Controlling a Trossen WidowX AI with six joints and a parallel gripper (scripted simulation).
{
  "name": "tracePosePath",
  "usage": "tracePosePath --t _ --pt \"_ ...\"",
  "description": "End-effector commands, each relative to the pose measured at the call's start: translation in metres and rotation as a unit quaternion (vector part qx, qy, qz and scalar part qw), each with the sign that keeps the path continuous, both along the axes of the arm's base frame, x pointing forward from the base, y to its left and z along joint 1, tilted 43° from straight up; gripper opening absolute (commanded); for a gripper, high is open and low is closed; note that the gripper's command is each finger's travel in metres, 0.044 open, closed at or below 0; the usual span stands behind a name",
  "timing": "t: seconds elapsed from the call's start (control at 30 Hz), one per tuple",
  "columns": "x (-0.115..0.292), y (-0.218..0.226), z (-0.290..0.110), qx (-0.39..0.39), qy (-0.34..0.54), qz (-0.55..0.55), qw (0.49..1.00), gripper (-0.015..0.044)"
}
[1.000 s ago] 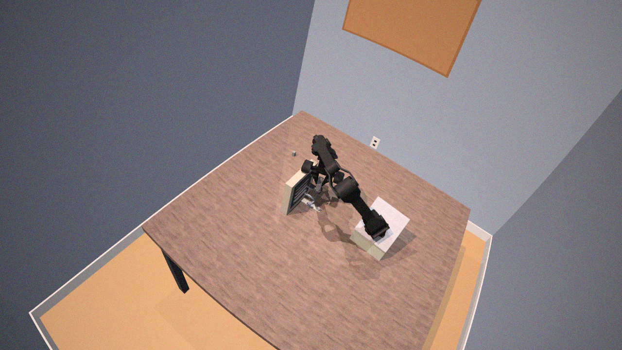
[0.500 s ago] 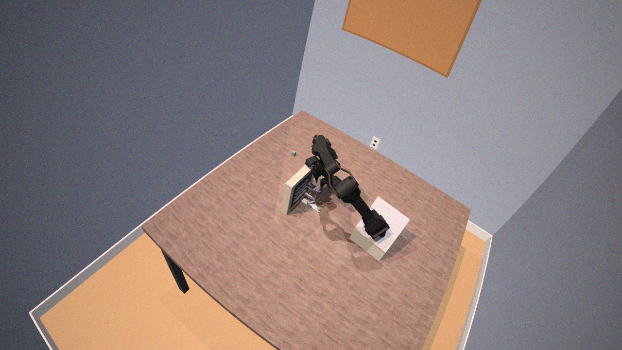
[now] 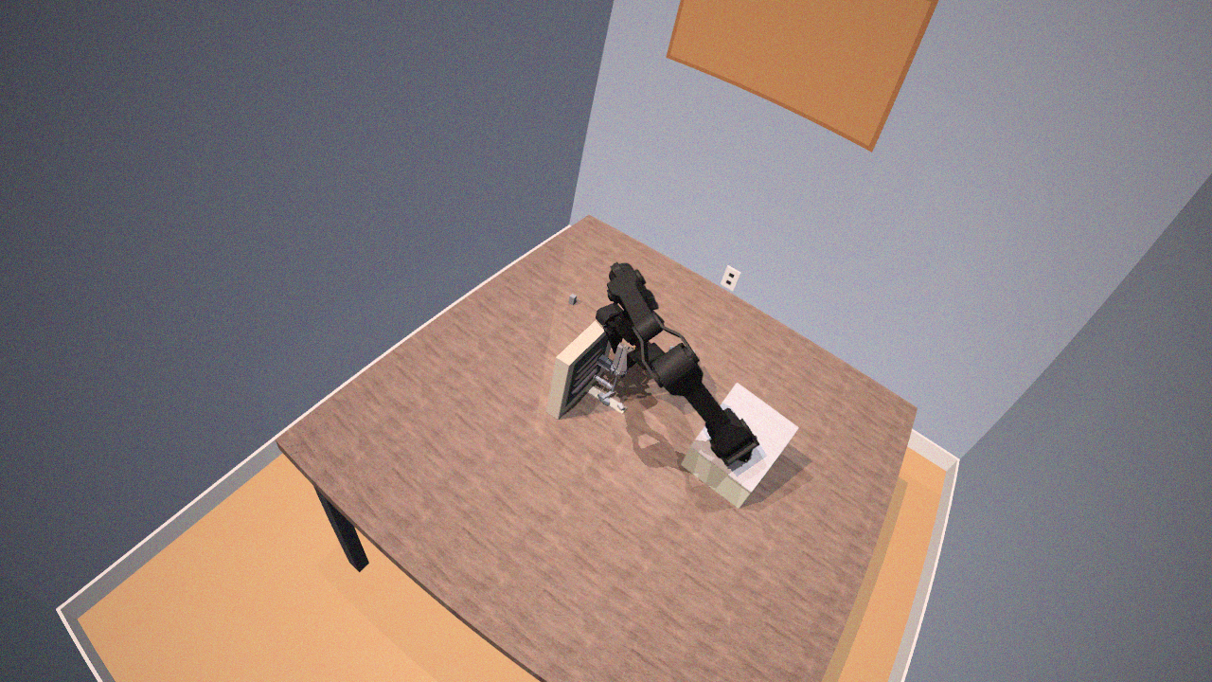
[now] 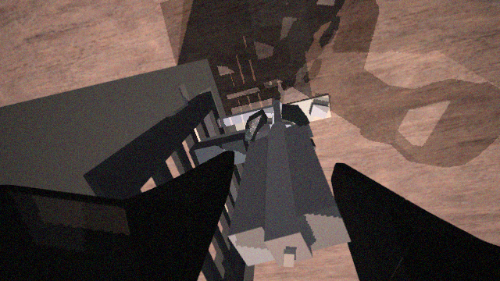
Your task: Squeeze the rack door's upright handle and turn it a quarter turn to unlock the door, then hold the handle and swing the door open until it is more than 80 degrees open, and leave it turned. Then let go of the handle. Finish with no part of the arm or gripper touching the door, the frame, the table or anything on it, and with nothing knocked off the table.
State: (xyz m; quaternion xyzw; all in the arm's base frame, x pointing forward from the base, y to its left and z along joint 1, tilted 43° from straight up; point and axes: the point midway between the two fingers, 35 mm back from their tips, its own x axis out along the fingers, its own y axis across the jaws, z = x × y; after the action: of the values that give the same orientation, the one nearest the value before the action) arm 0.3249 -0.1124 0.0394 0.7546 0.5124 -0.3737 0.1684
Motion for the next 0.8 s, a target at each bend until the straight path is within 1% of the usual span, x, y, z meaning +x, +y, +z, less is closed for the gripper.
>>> tracePosePath --t 0.0,0.17,0.37,0.57,0.77 --pt "0.0014 0.0015 -0.0002 -0.002 -0.012 0.012 1.000 0.0285" --pt "0.0014 0.0015 -0.0002 -0.025 -0.089 0.099 0.991 0.0285" --pt "0.0014 0.0015 -0.0001 -0.054 -0.183 0.206 0.960 0.0285" --pt "0.0014 0.0015 -0.0001 -0.081 -0.273 0.308 0.907 0.0285" --pt "0.0014 0.0015 -0.0001 -0.107 -0.357 0.404 0.835 0.0285"
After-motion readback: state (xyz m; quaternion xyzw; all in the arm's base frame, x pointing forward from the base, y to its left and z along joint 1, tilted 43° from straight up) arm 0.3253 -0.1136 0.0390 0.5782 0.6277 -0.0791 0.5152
